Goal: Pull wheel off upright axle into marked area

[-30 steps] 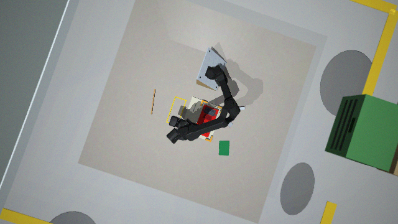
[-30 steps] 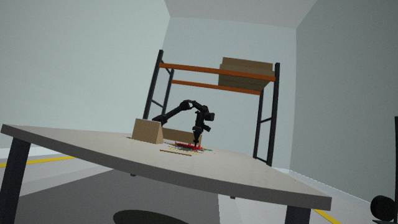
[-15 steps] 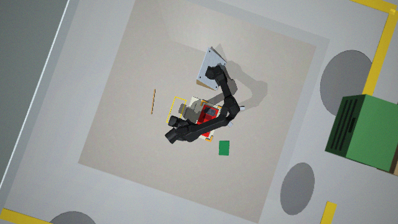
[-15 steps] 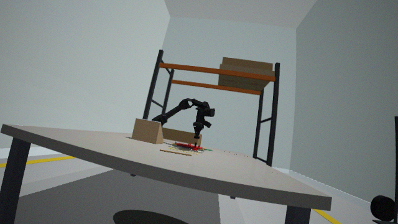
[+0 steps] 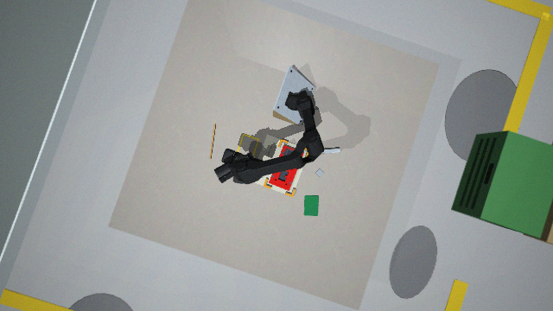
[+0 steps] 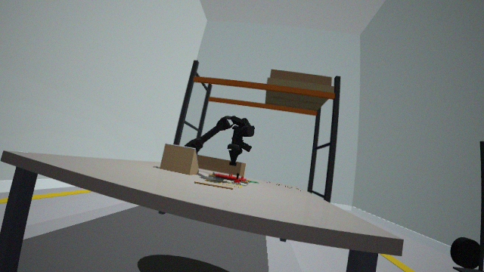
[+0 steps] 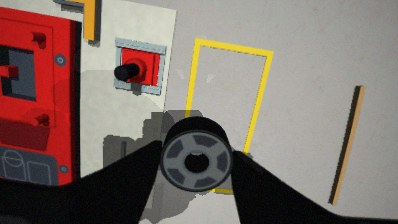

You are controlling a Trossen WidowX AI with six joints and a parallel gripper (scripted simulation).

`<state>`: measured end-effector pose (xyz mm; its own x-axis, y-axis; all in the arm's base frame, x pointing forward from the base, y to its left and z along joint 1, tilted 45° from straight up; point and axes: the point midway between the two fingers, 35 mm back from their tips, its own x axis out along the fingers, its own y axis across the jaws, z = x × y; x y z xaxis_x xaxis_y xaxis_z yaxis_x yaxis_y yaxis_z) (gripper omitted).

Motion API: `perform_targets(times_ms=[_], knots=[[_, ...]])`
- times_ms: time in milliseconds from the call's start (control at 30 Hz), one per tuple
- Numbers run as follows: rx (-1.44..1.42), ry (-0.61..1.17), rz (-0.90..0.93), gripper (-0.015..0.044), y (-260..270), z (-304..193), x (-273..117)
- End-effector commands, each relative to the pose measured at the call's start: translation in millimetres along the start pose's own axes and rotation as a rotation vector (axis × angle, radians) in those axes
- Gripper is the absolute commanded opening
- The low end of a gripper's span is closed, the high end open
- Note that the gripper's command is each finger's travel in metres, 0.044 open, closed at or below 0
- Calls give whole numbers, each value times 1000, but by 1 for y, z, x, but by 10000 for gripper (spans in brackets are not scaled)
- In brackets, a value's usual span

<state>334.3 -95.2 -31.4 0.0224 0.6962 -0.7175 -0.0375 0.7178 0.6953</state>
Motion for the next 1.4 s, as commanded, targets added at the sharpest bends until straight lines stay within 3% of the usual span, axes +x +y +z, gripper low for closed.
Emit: perform_targets(times_ms=[0,600,1067,1333,1367], knots=[[1,12,5,0,-26,-21,2],[-1,12,7,0,-33,-28,25],[-1,11,11,0,-31,-29,105],[-1,11,12,0,-31,-29,106],[-5,10,7,26,-32,-28,103]])
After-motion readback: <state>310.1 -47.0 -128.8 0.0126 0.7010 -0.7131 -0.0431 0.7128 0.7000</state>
